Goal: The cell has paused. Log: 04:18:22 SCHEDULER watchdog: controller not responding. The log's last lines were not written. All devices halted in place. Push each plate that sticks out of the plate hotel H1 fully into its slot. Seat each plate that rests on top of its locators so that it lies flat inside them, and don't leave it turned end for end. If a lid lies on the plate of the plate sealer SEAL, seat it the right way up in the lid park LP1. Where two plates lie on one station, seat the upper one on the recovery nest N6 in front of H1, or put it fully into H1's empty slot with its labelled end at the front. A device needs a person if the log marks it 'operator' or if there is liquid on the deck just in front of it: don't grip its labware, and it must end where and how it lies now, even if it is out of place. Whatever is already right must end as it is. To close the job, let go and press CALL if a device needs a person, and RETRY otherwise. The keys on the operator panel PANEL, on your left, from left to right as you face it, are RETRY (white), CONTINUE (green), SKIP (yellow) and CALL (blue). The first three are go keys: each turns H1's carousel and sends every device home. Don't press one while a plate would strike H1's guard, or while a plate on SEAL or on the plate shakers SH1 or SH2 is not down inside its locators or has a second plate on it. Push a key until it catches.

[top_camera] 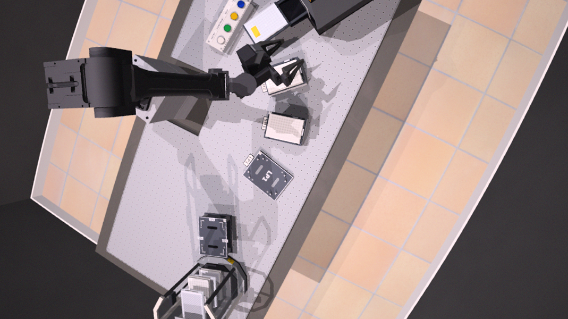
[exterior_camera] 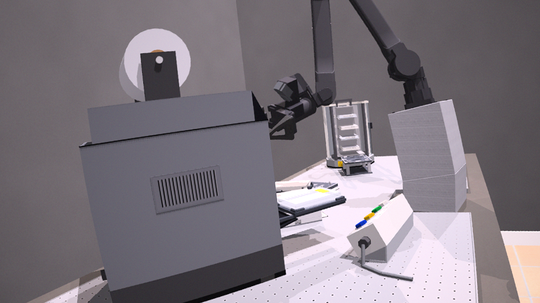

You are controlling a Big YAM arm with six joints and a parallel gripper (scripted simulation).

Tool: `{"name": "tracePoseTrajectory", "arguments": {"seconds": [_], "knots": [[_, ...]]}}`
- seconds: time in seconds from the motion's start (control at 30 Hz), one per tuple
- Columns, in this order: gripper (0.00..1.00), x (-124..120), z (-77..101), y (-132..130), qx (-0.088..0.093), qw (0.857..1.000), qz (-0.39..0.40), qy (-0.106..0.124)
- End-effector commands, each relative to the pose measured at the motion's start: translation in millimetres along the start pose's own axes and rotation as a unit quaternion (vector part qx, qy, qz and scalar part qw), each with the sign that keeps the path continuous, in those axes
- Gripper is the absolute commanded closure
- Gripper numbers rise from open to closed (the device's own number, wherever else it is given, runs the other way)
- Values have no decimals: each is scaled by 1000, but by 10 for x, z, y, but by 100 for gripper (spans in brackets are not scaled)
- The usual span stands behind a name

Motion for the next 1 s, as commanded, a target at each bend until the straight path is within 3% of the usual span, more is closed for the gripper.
{"name": "tracePoseTrajectory", "arguments": {"seconds": [0.0, 0.47, 0.53, 0.67, 0.93, 0.97], "knots": [[0, 80, 97, -80, -14, 1000, 16, -12], [0, 43, 300, 59, -13, 1000, 14, -10], [0, -42, 341, 54, -15, 999, -27, 24], [0, -137, 294, -159, -31, 996, -65, 58], [0, -328, 488, -390, -56, 975, -158, 144], [0, -328, 488, -390, -56, 975, -158, 144]]}}
Point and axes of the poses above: the point where the finger pads meet when closed, its own z axis back along the fingers, its own y axis across the jaws, x = y × z, the point moved 3 cm from there along z, back along the fingers, and after that the axes turned 2 degrees about z, right-handed, at the moved point
